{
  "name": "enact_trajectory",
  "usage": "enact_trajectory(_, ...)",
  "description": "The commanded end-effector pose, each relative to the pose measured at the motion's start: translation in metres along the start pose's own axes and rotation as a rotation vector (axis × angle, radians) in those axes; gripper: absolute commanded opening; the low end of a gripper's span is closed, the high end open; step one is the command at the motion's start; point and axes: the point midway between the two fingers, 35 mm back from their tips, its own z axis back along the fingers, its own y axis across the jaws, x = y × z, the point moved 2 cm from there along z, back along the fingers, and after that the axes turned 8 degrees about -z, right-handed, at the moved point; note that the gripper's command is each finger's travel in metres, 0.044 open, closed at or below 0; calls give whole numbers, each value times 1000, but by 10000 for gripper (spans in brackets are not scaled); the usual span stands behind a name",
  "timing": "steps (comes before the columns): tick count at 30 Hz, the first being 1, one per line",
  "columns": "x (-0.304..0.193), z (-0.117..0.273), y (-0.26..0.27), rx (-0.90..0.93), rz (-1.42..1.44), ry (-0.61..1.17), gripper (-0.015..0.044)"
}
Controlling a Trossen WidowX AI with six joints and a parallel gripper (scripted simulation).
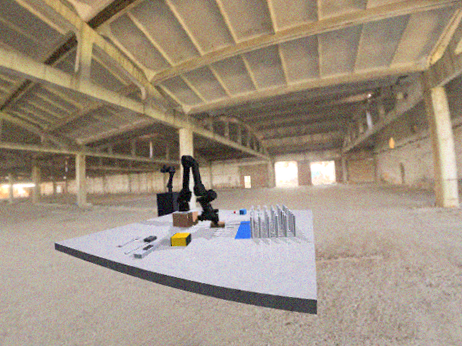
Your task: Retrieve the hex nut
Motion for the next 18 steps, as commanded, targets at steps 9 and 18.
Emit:
enact_trajectory(9, 8, 5, 0, -3, 3, 0, 0)
enact_trajectory(18, 5, 7, 0, -3, 3, 0, 0)
